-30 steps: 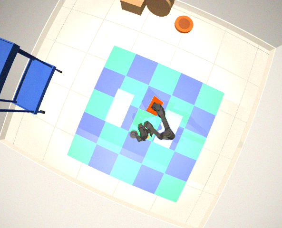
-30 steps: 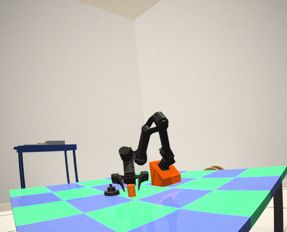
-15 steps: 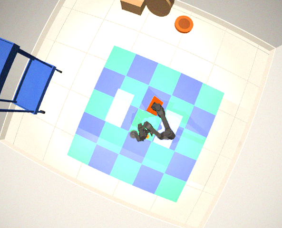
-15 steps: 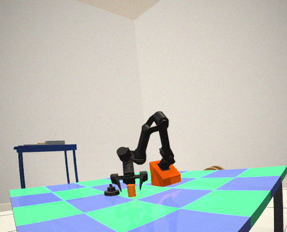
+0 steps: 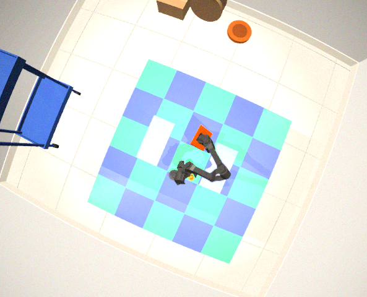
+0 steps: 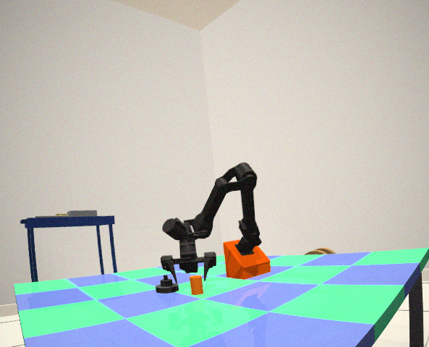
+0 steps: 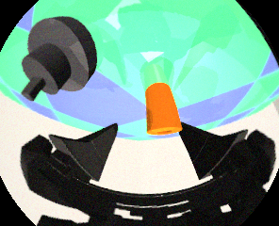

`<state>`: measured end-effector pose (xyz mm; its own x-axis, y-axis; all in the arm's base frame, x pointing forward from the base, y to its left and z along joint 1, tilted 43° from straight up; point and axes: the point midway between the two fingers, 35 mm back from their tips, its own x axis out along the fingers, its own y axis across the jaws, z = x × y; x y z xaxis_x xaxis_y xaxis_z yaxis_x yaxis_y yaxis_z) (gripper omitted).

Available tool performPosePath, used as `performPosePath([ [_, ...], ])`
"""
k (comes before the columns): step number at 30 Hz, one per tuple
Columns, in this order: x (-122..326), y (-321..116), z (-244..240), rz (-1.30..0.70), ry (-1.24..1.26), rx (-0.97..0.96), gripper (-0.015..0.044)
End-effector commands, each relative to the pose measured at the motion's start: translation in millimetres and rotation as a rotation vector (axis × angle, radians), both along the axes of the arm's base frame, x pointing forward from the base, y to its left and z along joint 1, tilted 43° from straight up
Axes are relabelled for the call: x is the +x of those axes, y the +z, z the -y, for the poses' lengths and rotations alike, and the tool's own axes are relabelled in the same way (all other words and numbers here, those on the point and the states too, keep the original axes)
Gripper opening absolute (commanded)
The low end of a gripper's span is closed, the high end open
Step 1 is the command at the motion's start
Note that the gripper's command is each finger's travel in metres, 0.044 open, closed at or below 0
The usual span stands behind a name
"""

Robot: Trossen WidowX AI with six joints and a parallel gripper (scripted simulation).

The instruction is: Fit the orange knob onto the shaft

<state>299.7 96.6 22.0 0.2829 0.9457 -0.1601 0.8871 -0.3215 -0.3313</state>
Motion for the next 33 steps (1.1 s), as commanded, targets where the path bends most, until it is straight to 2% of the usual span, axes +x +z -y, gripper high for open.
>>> performPosePath([
  [1, 5, 48, 28, 0.123, 0.004, -0.002, 0.0440],
  [9, -6, 63, 31, 0.030, -0.005, 0.038, 0.0440],
  [27, -7, 63, 31, 0.029, -0.005, 0.039, 0.0440],
  [29, -4, 62, 31, 0.008, 0.006, -0.011, 0.0440],
  [33, 4, 59, 34, -0.106, 0.098, -0.305, 0.0440],
])
